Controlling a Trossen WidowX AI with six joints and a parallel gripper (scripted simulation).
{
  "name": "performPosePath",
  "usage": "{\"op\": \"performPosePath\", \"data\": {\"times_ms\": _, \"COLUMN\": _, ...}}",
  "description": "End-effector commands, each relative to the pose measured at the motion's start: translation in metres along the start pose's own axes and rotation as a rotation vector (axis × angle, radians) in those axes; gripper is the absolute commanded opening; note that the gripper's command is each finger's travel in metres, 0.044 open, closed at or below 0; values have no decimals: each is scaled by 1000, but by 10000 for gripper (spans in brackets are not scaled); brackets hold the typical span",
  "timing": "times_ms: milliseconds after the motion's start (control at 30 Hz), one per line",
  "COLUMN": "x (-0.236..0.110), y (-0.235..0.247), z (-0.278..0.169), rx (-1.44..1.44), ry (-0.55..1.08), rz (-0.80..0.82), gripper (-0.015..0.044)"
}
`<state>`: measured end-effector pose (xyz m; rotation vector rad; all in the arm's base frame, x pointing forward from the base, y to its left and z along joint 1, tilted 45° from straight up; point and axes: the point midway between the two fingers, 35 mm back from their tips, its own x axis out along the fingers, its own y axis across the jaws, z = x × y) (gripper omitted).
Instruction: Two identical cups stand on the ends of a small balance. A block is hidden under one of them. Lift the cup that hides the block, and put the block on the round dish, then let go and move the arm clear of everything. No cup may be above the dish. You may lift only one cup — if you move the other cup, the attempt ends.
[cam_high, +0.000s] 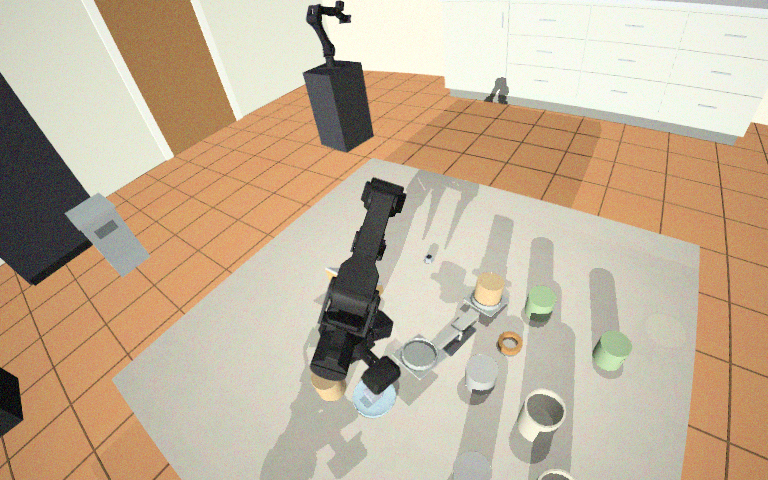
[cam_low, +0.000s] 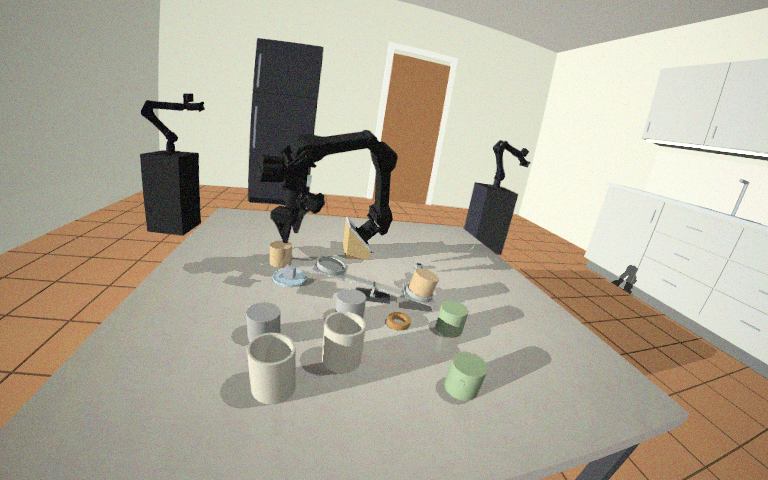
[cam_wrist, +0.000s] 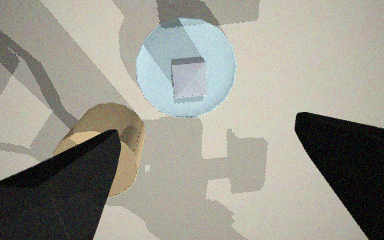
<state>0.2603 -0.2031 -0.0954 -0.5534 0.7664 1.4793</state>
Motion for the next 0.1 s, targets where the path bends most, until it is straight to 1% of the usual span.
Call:
{"op": "performPosePath", "data": {"times_ms": 0, "x": -1, "y": 2, "z": 1, "rx": -1, "ry": -6, "rz": 13, "gripper": 440}}
{"op": "performPosePath", "data": {"times_ms": 67, "x": -1, "y": 2, "z": 1, "rx": -1, "ry": -6, "rz": 13, "gripper": 440}}
